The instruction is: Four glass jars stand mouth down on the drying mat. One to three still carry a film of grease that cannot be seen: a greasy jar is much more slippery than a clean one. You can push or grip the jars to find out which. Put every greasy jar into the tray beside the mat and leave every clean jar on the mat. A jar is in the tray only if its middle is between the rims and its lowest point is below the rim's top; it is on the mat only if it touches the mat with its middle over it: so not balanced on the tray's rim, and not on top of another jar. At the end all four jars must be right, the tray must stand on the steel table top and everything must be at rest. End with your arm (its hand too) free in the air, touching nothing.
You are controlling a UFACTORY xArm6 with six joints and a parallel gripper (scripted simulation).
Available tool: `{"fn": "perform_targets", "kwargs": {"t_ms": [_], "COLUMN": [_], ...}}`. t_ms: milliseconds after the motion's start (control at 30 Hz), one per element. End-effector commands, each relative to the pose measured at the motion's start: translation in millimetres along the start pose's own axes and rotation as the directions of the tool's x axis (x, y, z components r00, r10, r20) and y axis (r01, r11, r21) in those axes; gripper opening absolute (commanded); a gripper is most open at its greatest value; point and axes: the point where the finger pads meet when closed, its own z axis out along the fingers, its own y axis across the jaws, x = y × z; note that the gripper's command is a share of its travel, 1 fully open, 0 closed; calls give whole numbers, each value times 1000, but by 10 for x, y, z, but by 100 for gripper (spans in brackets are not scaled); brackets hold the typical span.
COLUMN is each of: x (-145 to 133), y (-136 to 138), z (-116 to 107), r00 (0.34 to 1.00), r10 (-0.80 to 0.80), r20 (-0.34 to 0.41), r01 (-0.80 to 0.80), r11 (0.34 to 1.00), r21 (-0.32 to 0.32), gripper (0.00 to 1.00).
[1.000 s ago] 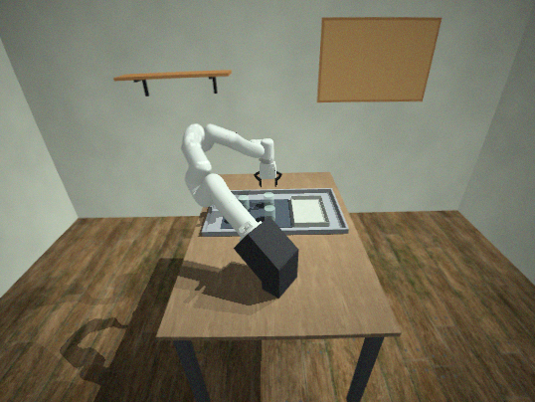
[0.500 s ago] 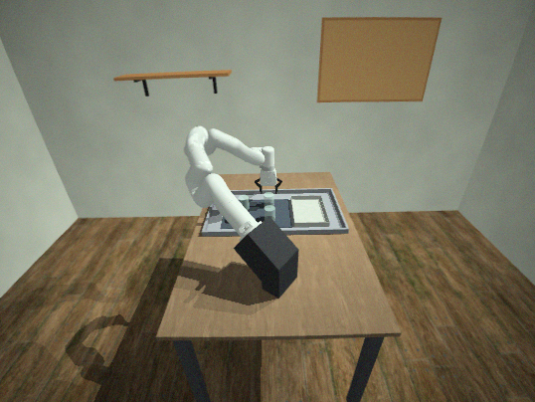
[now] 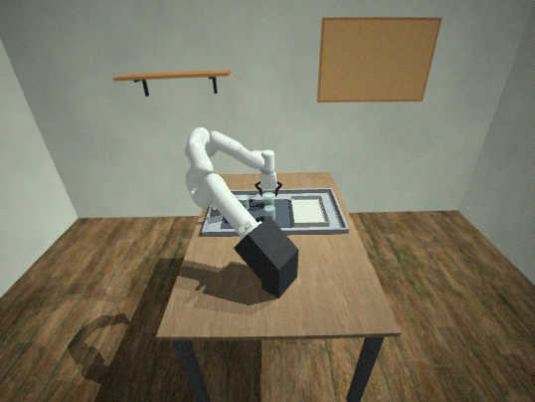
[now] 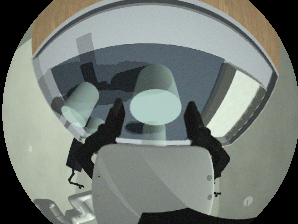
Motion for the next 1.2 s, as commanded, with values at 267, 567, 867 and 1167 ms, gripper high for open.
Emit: {"fn": "perform_targets", "kwargs": {"t_ms": [267,567,867,1167], "x": [15,16,16,16], "y": [4,4,4,4], "z": [211,271,271,271], "r00": [1000,1000,1000,1000], "r10": [-1,-1,-1,-1], "r20": [-3,-3,-3,-3], "r01": [1,1,1,1], "r11": [1000,1000,1000,1000], "r21": [-2,-2,-2,-2], "gripper": [100,100,91,91]}}
